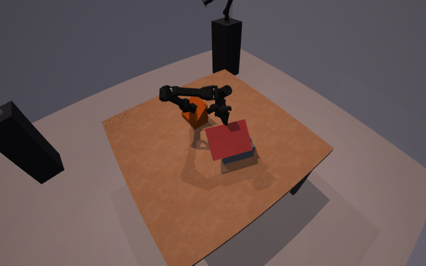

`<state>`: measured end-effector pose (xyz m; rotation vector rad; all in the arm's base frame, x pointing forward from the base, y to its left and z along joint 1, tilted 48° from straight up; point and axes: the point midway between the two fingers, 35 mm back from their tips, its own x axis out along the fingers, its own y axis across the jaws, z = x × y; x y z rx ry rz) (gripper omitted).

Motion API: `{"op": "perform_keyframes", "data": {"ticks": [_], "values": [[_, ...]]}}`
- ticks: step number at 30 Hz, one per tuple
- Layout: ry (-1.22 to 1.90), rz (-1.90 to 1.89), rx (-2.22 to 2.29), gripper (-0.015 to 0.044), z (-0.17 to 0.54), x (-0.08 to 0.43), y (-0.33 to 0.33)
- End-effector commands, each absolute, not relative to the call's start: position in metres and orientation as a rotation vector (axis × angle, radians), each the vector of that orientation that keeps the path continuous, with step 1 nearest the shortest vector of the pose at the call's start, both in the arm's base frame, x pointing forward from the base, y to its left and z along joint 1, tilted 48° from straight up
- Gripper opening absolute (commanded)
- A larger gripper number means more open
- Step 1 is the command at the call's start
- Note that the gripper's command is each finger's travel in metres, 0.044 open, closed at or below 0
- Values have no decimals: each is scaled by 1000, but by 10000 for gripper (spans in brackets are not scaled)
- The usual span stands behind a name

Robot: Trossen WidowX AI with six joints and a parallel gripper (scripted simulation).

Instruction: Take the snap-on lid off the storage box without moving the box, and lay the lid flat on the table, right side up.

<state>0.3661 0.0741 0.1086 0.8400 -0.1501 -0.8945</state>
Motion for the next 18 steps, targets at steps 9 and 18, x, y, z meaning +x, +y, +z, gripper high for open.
{"op": "perform_keyframes", "data": {"ticks": [9,18], "values": [[-148,-890,841,0,126,353,62],[-148,-890,839,0,137,343,52]]}}
